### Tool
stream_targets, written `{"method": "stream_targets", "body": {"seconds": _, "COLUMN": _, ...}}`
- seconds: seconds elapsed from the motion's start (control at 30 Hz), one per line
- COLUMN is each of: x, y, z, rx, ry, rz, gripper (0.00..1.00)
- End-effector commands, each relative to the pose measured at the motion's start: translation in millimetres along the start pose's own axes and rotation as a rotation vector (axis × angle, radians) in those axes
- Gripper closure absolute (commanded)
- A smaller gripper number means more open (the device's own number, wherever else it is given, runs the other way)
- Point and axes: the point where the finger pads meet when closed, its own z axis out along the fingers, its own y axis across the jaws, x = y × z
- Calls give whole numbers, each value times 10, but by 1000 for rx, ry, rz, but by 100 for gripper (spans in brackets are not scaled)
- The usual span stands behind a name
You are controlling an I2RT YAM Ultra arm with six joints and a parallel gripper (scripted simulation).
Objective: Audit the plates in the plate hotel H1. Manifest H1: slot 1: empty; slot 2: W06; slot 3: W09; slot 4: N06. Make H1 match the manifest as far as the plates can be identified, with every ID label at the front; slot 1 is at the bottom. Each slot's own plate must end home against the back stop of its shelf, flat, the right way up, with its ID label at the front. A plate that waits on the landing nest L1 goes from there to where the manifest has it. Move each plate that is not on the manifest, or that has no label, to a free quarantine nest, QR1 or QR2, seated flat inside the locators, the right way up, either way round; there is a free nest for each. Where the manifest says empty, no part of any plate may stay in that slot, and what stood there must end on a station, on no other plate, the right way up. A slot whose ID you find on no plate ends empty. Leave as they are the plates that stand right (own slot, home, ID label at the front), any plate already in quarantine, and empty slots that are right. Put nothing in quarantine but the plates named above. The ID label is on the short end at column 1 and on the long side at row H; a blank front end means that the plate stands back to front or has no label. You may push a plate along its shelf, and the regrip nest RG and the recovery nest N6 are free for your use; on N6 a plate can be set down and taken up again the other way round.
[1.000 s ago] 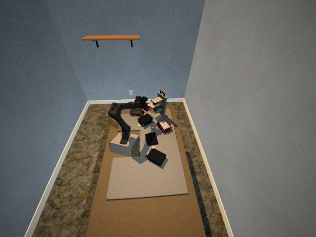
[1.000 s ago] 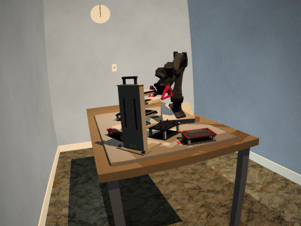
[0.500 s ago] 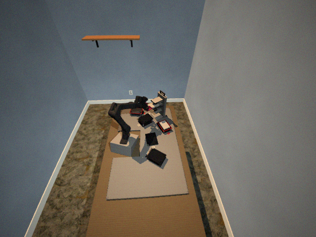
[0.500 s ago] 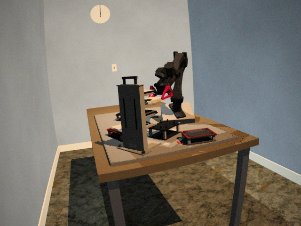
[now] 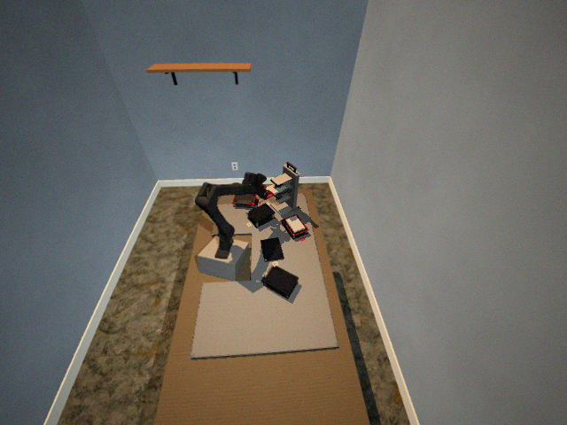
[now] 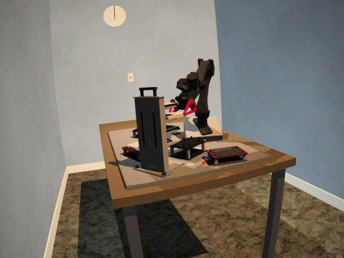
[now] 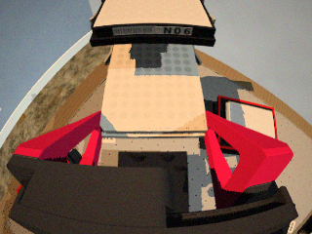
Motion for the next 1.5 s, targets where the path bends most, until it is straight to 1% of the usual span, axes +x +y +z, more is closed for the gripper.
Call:
{"method": "stream_targets", "body": {"seconds": 0.0, "x": -211, "y": 11, "z": 8, "rx": -2, "ry": -50, "rz": 6, "gripper": 14}}
{"method": "stream_targets", "body": {"seconds": 0.1, "x": -203, "y": 11, "z": 36, "rx": -2, "ry": -47, "rz": 6, "gripper": 14}}
{"method": "stream_targets", "body": {"seconds": 0.17, "x": -231, "y": 14, "z": 25, "rx": -5, "ry": -56, "rz": 7, "gripper": 14}}
{"method": "stream_targets", "body": {"seconds": 0.23, "x": -204, "y": 11, "z": 64, "rx": -2, "ry": -47, "rz": 6, "gripper": 14}}
{"method": "stream_targets", "body": {"seconds": 0.37, "x": -210, "y": 11, "z": 72, "rx": -3, "ry": -49, "rz": 6, "gripper": 14}}
{"method": "stream_targets", "body": {"seconds": 0.4, "x": -282, "y": 16, "z": -14, "rx": -8, "ry": -70, "rz": 10, "gripper": 14}}
{"method": "stream_targets", "body": {"seconds": 0.47, "x": -220, "y": 13, "z": 84, "rx": -4, "ry": -52, "rz": 6, "gripper": 14}}
{"method": "stream_targets", "body": {"seconds": 0.5, "x": -205, "y": 12, "z": 104, "rx": -3, "ry": -47, "rz": 5, "gripper": 14}}
{"method": "stream_targets", "body": {"seconds": 0.93, "x": -187, "y": 5, "z": 171, "rx": -1, "ry": -38, "rz": 3, "gripper": 14}}
{"method": "stream_targets", "body": {"seconds": 0.97, "x": -132, "y": -3, "z": 164, "rx": 1, "ry": -24, "rz": 0, "gripper": 14}}
{"method": "stream_targets", "body": {"seconds": 1.0, "x": -139, "y": -2, "z": 197, "rx": 1, "ry": -25, "rz": 0, "gripper": 14}}
{"method": "stream_targets", "body": {"seconds": 1.03, "x": -149, "y": -1, "z": 198, "rx": 1, "ry": -27, "rz": 1, "gripper": 14}}
{"method": "stream_targets", "body": {"seconds": 1.07, "x": -126, "y": 15, "z": 159, "rx": -5, "ry": -31, "rz": 5, "gripper": 14}}
{"method": "stream_targets", "body": {"seconds": 1.1, "x": -62, "y": -17, "z": 210, "rx": 4, "ry": -14, "rz": -2, "gripper": 0}}
{"method": "stream_targets", "body": {"seconds": 1.13, "x": -118, "y": 15, "z": 164, "rx": -5, "ry": -31, "rz": 5, "gripper": 0}}
{"method": "stream_targets", "body": {"seconds": 1.47, "x": -118, "y": 15, "z": 164, "rx": -5, "ry": -31, "rz": 5, "gripper": 0}}
